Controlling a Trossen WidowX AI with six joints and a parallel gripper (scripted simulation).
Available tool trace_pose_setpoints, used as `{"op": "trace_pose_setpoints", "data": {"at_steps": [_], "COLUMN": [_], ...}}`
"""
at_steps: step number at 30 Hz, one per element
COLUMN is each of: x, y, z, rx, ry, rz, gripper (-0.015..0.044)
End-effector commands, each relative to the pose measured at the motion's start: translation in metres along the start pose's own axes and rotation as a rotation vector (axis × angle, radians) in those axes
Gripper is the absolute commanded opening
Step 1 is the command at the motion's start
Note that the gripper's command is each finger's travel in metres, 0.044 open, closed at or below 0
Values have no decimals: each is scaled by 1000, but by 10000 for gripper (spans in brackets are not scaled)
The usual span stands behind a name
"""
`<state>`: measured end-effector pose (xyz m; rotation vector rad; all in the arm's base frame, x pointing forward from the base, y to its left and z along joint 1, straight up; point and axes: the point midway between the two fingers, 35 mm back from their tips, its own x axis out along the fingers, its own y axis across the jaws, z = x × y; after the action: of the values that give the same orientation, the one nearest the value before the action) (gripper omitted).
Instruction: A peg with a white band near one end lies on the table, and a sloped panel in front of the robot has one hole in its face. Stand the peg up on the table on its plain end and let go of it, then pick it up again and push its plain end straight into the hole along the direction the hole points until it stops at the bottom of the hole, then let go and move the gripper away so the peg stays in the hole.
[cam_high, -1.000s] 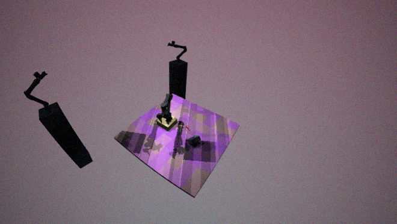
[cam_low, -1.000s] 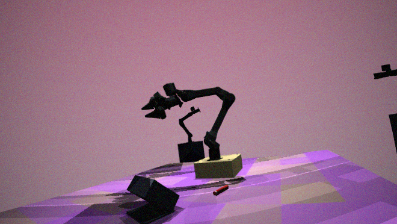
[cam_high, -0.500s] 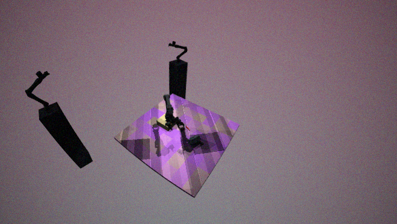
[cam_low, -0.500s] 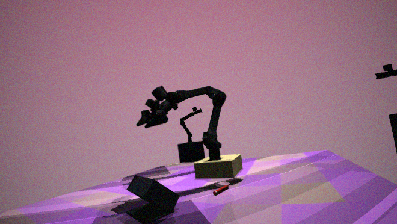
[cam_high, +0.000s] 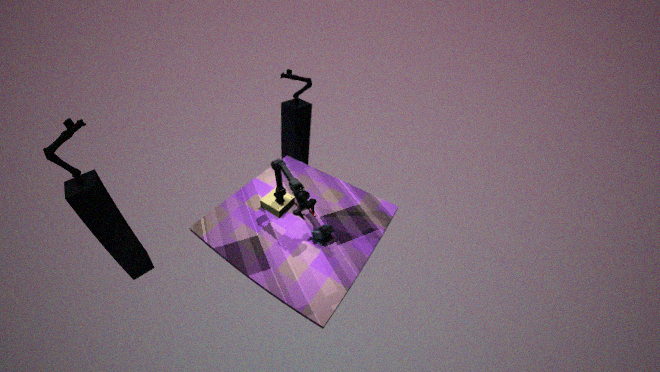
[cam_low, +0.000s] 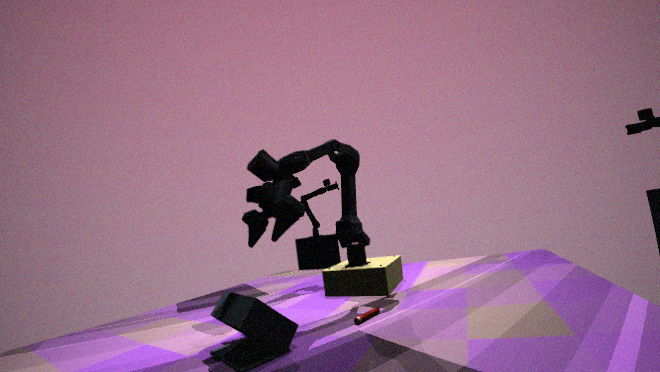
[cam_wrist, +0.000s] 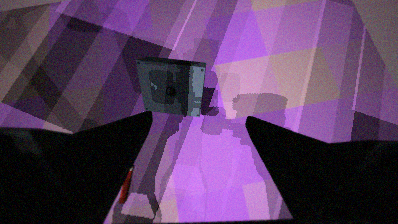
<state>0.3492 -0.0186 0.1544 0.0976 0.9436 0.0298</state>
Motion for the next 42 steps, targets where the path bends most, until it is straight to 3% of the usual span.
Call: {"op": "trace_pose_setpoints", "data": {"at_steps": [1, 9, 18, 42], "x": [17, 44, 54, 79], "y": [33, 101, 160, 162], "z": [-18, -70, -145, -165], "rx": [11, 52, 77, 76], "ry": [107, 350, 581, 595], "rz": [39, 43, -96, -111], "gripper": [440, 440, 440, 440]}}
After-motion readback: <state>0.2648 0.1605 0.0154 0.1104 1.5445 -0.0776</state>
